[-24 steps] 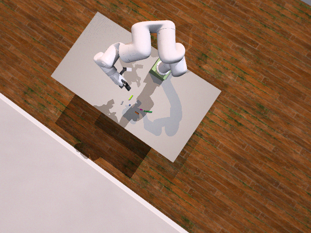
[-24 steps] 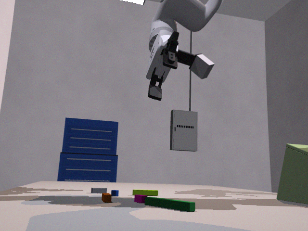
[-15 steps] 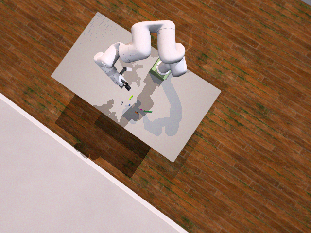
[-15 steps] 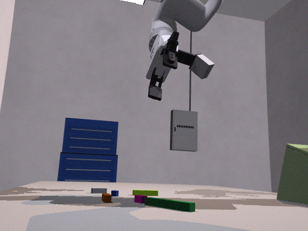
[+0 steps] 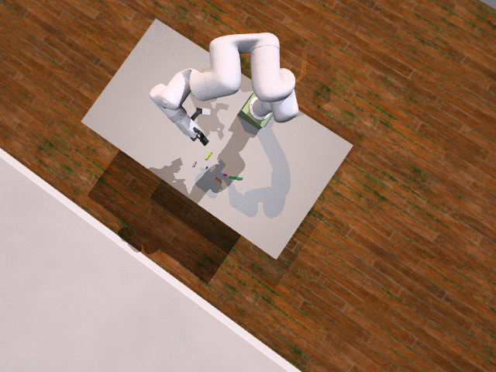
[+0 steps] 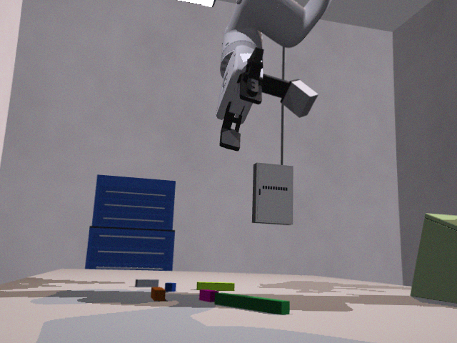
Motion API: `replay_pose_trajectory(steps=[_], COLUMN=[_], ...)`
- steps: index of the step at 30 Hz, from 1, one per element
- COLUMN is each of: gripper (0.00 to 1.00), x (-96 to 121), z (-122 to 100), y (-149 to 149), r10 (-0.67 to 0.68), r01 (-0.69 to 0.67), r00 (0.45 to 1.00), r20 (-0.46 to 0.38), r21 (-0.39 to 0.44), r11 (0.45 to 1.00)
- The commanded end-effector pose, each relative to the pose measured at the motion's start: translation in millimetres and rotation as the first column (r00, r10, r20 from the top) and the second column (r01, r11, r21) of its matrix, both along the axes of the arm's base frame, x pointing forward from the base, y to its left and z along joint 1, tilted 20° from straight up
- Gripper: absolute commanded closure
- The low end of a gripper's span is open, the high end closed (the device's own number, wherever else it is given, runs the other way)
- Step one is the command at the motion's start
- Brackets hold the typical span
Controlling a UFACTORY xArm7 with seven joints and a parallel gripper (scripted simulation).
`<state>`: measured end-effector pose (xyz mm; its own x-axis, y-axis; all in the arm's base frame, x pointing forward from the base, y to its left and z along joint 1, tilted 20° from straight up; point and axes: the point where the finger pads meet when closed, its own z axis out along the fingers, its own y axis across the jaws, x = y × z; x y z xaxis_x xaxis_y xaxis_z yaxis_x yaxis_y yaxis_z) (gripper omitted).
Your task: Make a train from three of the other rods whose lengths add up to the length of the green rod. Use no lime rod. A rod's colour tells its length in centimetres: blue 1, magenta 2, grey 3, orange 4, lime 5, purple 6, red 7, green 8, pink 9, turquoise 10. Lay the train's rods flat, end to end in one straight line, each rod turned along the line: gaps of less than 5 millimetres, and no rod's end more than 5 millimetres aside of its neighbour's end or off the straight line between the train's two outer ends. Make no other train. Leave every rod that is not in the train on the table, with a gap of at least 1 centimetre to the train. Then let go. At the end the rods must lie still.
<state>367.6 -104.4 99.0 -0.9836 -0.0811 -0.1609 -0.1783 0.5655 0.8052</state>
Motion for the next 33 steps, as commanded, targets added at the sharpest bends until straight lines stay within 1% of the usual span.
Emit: replay_pose_trajectory(steps=[1,4,8,10,12,14,18,21,22,23,25,27,28,29,31,33], gripper=[0.00,0.00,0.00,0.00,0.00,0.00,0.00,0.00,0.00,0.00,0.00,0.00,0.00,0.00,0.00,0.00], x=[4,8,11,11,14,14,16,17,17,17,17,17,17,17,17,16], z=[-8,-22,-37,-37,-51,-55,-70,-79,-79,-86,-92,-92,-99,-103,-107,-113], y=[4,12,20,20,27,30,37,42,42,46,49,49,52,54,55,58], r10=[-0.041,-0.115,-0.204,-0.204,-0.288,-0.317,-0.419,-0.486,-0.486,-0.541,-0.583,-0.583,-0.634,-0.664,-0.690,-0.733], r01=[0.039,0.104,0.174,0.174,0.233,0.251,0.313,0.349,0.349,0.377,0.398,0.398,0.421,0.434,0.445,0.463], r00=[0.997,0.979,0.941,0.941,0.891,0.871,0.792,0.732,0.732,0.677,0.632,0.632,0.572,0.534,0.500,0.437], r20=[-0.063,-0.167,-0.271,-0.271,-0.351,-0.374,-0.444,-0.478,-0.478,-0.499,-0.511,-0.511,-0.521,-0.523,-0.524,-0.520], r21=[-0.025,-0.071,-0.132,-0.132,-0.193,-0.215,-0.295,-0.349,-0.349,-0.395,-0.431,-0.431,-0.477,-0.504,-0.528,-0.569], r11=[0.999,0.992,0.976,0.976,0.953,0.944,0.903,0.869,0.869,0.838,0.810,0.810,0.772,0.746,0.724,0.680])
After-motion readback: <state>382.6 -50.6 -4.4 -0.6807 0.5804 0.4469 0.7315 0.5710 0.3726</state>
